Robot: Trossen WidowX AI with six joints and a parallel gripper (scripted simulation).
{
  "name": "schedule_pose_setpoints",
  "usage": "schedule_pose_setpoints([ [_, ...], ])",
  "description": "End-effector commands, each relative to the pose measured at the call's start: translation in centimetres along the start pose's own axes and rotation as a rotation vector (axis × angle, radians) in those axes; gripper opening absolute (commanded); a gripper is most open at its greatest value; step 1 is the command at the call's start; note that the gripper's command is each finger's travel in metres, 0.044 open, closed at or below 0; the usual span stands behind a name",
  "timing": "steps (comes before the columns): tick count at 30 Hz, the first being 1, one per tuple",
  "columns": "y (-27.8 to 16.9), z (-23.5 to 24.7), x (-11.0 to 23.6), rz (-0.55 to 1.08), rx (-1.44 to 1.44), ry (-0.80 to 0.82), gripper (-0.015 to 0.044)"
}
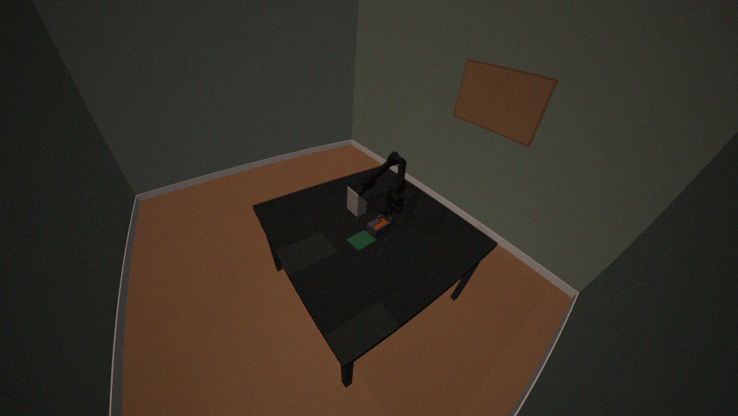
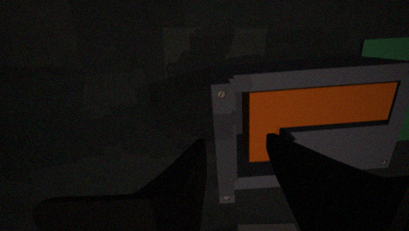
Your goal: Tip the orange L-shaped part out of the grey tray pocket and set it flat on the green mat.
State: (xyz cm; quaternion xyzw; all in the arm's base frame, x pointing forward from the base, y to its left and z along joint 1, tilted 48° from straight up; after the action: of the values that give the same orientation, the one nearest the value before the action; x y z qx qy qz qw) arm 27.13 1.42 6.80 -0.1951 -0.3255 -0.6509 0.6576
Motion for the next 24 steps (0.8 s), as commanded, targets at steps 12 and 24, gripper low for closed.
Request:
schedule_pose_setpoints([
  [12, -0.5, 0.3, -3.3, 0.01, -0.008, 0.015, 0.018],
  [24, -0.5, 0.3, -5.2, 0.01, -0.008, 0.016, 0.018],
])
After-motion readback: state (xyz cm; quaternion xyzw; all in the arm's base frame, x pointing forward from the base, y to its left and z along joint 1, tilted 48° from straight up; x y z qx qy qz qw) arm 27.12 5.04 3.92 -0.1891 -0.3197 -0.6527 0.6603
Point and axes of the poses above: the point midway between the two fingers, 35 mm back from their tips, its own x axis back along the fingers, its own z axis across the jaws, y = z × x, the point moved 4 cm from there along x, back along the fingers, and after that the axes turned 7 degrees about x, right-handed, at the moved point
